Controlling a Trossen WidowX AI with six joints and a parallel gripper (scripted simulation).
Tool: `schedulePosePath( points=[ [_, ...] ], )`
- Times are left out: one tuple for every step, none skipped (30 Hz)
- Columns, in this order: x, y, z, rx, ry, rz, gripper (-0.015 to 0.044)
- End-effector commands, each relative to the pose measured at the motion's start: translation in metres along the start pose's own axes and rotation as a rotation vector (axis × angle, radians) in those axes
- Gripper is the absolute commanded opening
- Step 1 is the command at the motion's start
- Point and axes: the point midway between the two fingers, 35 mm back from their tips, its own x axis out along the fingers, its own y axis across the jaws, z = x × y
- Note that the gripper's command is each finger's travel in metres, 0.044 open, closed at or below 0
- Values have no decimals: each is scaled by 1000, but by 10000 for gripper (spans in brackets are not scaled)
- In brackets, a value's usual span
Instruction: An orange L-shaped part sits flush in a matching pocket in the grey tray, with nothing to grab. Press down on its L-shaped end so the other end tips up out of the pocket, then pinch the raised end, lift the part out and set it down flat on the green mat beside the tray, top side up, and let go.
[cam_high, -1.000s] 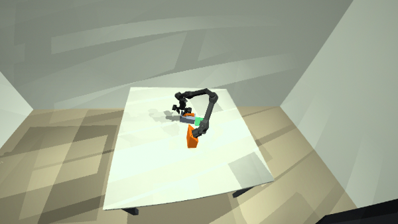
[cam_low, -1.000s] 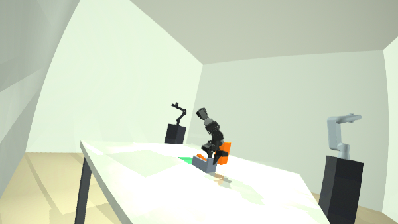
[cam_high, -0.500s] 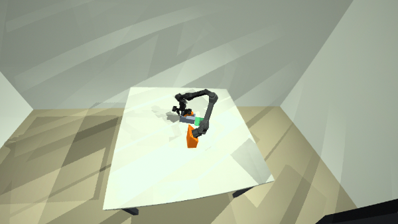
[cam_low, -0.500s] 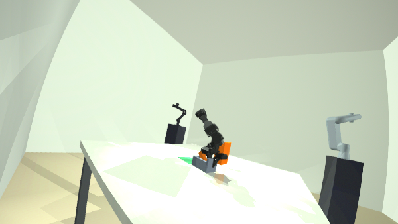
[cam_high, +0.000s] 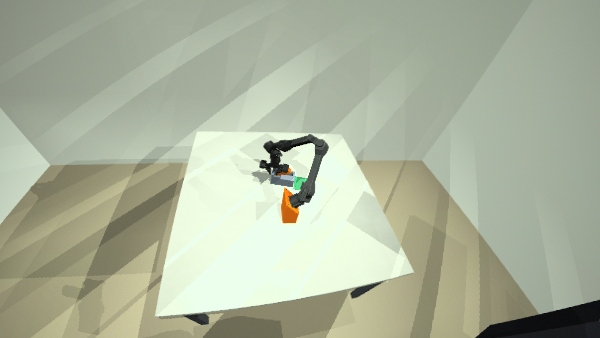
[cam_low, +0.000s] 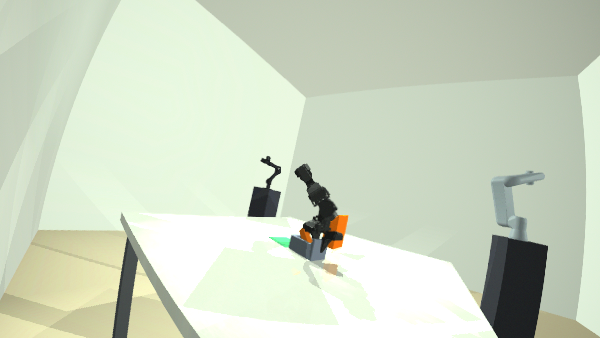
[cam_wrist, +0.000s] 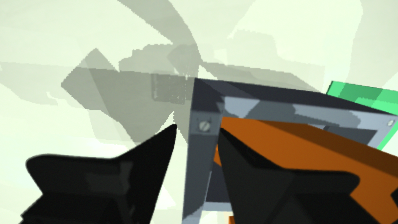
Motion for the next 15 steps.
schedulePosePath(
  points=[
    [-2,2,0,0,1,-2,180],
    [-4,3,0,-1,1,-4,180],
    [-6,5,0,-2,1,-5,180],
    [-8,7,0,-3,1,-7,180],
    [-10,8,0,-4,1,-8,180],
    [-11,9,0,-4,1,-9,180],
    [-12,10,0,-4,1,-10,180],
    [-12,10,0,-4,1,-10,180],
    [-15,10,0,-5,1,-9,180],
    [-21,10,1,-5,1,-8,180],
    [-29,9,1,-5,1,-7,180],
    [-40,9,2,-5,1,-5,180],
    [-55,8,3,-6,1,-4,180],
    [-69,6,2,-6,2,-4,180],
    [-84,4,2,-6,2,-4,180]
  ],
)
